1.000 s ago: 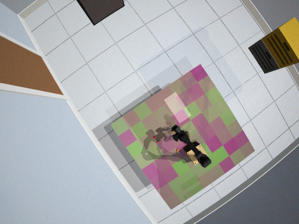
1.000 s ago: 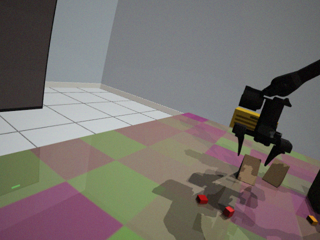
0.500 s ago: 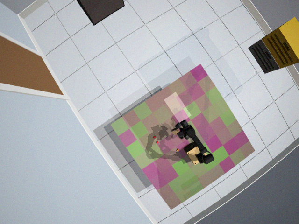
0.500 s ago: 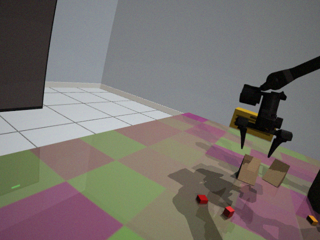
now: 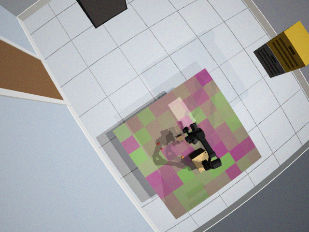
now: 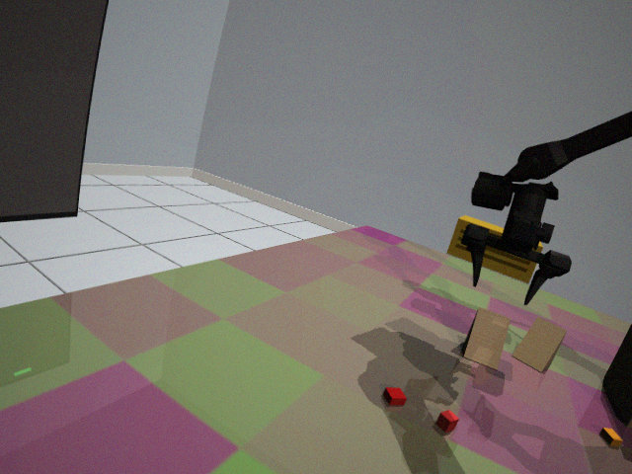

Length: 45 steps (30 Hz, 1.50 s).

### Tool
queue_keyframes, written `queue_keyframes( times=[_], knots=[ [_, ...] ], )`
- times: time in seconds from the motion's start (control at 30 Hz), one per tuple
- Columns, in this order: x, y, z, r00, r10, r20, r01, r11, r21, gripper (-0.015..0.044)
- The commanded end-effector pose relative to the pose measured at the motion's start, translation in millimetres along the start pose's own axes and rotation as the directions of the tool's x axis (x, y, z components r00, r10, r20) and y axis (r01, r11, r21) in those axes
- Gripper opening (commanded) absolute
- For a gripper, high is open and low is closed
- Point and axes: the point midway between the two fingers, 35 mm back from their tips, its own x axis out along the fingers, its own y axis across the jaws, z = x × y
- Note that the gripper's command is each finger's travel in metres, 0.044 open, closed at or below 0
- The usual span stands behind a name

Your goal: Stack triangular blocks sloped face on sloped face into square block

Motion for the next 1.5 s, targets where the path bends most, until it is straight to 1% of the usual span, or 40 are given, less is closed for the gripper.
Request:
queue_keyframes(
  times=[0.0,1.47],
  knots=[
    [6.6,-0.8,-0.1,1.0,-0.001,0.007,0.001,1.0,-0.002,0.044],
    [78.4,-1.3,0.9,1.0,-0.001,0.011,0.001,1.0,-0.001,0.044]
  ],
)
